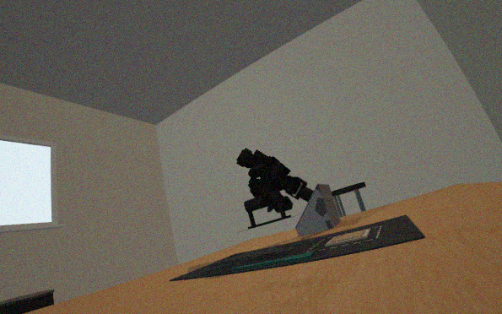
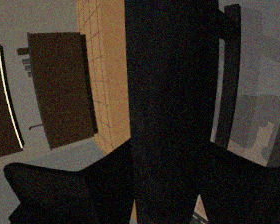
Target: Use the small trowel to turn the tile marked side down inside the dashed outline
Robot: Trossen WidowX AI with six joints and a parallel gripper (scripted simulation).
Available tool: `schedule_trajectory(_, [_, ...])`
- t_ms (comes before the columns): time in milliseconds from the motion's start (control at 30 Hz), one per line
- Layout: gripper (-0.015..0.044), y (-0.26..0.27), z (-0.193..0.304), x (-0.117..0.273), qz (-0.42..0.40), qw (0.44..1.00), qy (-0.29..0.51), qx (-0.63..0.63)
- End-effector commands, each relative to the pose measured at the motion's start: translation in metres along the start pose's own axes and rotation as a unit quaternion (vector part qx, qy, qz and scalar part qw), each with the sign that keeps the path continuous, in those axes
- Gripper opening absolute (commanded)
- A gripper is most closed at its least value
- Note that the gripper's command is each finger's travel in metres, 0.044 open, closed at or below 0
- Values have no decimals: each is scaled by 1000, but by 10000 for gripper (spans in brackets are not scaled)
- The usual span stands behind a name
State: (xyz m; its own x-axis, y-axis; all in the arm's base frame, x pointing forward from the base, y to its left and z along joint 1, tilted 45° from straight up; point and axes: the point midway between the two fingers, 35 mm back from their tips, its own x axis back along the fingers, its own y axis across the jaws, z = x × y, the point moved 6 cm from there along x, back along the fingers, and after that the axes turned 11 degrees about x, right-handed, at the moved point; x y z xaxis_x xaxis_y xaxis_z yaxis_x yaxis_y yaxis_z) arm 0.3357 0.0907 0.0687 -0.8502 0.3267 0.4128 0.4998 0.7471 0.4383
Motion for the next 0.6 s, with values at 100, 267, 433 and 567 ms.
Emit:
schedule_trajectory(100, [0,2,1,1,-6,1000,3,3])
schedule_trajectory(267, [0,2,1,1,-6,1000,3,3])
schedule_trajectory(433, [0,2,1,1,-6,1000,3,3])
schedule_trajectory(567, [0,2,1,1,-6,1000,3,3])
